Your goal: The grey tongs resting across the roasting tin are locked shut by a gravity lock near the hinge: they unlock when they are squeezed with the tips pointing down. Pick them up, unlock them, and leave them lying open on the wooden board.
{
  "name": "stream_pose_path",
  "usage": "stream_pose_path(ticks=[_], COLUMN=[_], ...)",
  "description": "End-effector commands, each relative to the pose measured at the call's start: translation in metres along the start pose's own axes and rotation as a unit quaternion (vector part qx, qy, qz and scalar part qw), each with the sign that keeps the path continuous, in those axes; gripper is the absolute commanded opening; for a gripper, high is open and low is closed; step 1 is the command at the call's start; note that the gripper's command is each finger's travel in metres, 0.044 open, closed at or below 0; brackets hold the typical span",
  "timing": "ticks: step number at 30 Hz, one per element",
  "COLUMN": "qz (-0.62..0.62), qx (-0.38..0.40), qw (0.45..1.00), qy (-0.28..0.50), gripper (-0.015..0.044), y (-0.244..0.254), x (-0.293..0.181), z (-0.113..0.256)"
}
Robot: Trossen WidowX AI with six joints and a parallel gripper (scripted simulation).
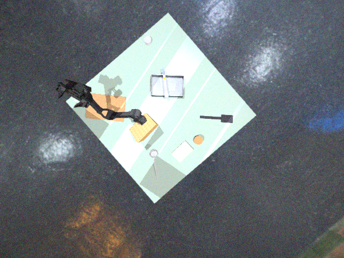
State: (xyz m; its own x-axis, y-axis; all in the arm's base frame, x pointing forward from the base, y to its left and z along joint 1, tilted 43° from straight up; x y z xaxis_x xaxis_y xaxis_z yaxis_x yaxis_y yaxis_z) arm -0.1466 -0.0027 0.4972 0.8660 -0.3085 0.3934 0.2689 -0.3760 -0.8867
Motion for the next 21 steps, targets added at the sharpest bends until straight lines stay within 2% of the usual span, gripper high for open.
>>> stream_pose_path(ticks=[1,5,6,10,15,21], qz=[0.000,0.007,0.006,0.008,-0.006,0.001], qx=[0.001,0.010,0.014,0.029,0.076,0.133], qw=[1.000,0.999,0.998,0.994,0.974,0.935], qy=[-0.004,-0.042,-0.053,-0.104,-0.212,-0.329], gripper=[0.0374,0.0269,0.0260,0.0260,0.0260,0.0260], y=[0.001,0.007,0.009,0.022,0.049,0.081], x=[0.002,0.023,0.030,0.063,0.128,0.188], z=[-0.001,-0.009,-0.011,-0.018,-0.025,-0.014])
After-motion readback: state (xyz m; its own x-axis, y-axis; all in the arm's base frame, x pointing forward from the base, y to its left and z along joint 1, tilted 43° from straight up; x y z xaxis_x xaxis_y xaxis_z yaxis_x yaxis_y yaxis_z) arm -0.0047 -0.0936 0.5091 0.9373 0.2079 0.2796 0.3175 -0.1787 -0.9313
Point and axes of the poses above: the point midway between the two fingers, 35 mm back from their tips, its own z axis back along the fingers, its own y axis across the jaws, x = y × z, the point moved 4 cm from there along z, back along the fingers, and after that the axes turned 9 degrees about -z, right-handed, at the moved point
